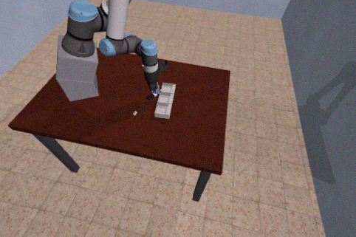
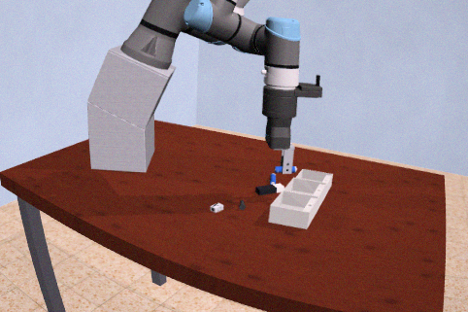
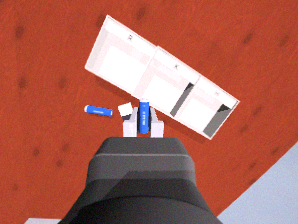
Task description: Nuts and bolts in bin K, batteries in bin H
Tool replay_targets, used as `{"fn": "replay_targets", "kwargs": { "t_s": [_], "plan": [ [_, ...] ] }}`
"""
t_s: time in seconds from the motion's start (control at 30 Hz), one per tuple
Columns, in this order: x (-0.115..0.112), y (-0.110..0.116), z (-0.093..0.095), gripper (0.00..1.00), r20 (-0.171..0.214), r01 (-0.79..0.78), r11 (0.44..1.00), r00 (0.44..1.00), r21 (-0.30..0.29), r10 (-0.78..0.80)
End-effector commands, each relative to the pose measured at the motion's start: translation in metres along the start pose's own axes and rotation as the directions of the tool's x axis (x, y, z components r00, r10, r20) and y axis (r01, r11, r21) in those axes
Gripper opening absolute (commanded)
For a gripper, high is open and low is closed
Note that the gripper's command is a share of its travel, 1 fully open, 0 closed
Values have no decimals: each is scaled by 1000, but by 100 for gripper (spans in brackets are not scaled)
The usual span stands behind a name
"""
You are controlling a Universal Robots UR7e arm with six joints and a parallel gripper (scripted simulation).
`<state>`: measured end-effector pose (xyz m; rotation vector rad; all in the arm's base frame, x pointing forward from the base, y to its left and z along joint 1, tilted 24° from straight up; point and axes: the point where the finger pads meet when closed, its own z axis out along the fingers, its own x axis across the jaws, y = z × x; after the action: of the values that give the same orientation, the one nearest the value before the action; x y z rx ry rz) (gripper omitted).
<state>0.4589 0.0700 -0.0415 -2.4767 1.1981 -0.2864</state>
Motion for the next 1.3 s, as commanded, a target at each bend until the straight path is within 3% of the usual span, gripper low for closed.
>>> {"fn": "replay_targets", "kwargs": {
  "t_s": [0.0,0.13,0.2,0.53,0.7,0.77,0.8,1.2,1.27],
  "plan": [
    [26,0,1,31,3,1,1000,1000,-1,-1],
    [44,1,1,31,3,151,989,989,0,-151],
    [44,1,1,31,3,151,989,989,0,-151],
    [104,4,1,31,-6,460,888,888,-4,-460],
    [106,4,1,31,-12,585,811,811,-8,-585],
    [106,4,1,31,-12,585,811,811,-8,-585],
    [106,4,1,31,-10,653,757,757,-9,-653],
    [106,4,1,31,1,870,493,493,0,-870],
    [106,4,1,31,2,880,474,474,2,-880]
  ]
}}
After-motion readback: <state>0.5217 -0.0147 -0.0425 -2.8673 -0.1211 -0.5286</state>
